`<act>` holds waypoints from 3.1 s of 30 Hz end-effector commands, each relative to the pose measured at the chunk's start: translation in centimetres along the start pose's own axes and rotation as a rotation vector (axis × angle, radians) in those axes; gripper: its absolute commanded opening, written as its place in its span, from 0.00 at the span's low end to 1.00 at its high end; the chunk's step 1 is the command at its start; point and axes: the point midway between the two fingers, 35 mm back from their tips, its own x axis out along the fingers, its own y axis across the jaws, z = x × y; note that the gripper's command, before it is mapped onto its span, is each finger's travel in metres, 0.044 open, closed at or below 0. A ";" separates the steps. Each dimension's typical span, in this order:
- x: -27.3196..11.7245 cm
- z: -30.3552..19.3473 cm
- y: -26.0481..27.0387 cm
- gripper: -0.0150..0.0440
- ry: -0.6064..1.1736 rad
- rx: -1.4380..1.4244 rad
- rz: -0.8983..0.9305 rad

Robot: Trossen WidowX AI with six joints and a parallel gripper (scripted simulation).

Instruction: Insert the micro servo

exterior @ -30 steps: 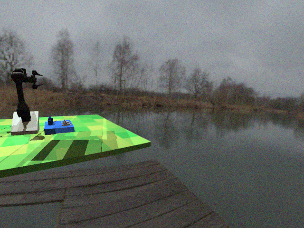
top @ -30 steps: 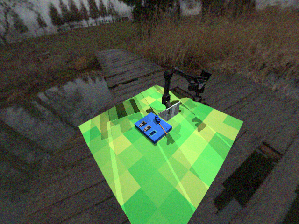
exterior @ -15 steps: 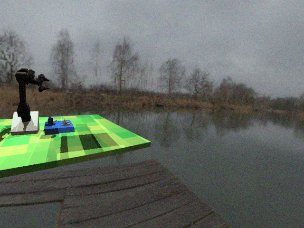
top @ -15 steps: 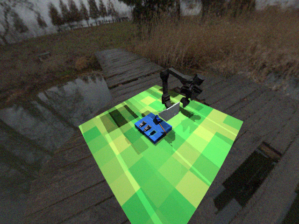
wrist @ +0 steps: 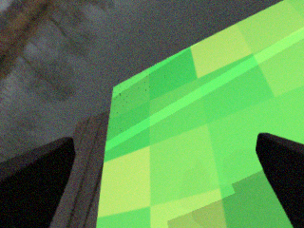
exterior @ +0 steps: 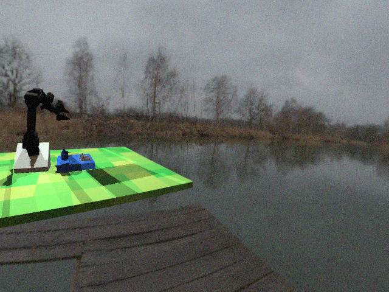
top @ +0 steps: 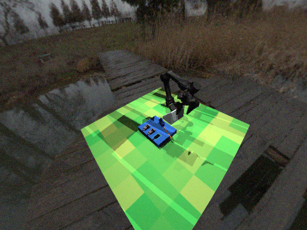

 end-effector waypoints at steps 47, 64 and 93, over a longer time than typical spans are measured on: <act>3.3 -3.7 -25.1 1.00 1.042 -1.255 0.010; 1.6 -5.3 -29.5 1.00 1.249 -1.380 0.177; 3.0 -7.9 -31.5 0.73 1.249 -1.381 0.175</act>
